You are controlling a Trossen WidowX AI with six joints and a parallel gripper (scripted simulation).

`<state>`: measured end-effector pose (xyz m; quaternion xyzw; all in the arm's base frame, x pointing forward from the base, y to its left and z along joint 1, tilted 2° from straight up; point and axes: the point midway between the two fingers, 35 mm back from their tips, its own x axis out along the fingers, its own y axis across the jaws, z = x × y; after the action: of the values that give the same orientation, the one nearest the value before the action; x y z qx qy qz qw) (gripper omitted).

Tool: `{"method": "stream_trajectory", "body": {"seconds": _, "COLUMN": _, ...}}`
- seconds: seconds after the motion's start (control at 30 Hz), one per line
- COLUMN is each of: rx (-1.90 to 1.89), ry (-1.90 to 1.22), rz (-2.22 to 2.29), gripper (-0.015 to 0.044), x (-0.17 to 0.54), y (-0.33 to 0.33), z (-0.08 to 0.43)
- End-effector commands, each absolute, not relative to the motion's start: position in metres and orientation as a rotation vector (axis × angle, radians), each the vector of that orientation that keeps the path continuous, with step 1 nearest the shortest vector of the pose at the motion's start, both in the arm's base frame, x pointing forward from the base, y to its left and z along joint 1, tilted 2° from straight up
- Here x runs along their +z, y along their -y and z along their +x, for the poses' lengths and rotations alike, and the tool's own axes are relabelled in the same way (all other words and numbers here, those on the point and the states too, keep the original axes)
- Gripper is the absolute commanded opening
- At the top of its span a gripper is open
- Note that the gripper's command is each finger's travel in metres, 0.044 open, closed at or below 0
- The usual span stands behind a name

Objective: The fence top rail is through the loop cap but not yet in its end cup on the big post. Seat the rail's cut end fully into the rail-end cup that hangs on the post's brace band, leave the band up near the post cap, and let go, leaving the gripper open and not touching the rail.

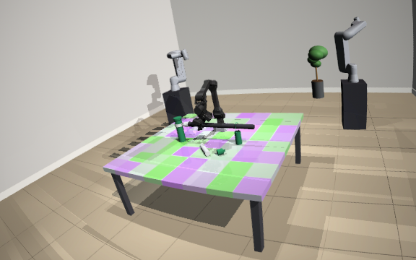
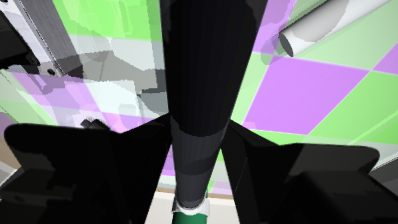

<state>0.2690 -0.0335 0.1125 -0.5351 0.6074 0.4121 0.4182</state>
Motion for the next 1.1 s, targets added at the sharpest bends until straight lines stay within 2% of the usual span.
{"method": "stream_trajectory", "body": {"seconds": 0.0, "rx": 1.007, "ry": -1.522, "rz": -1.351, "gripper": 0.0000, "x": 0.118, "y": 0.040, "z": 0.274}}
{"method": "stream_trajectory", "body": {"seconds": 1.07, "rx": 1.006, "ry": -1.524, "rz": -1.353, "gripper": 0.0000, "x": 0.115, "y": 0.063, "z": 0.269}}
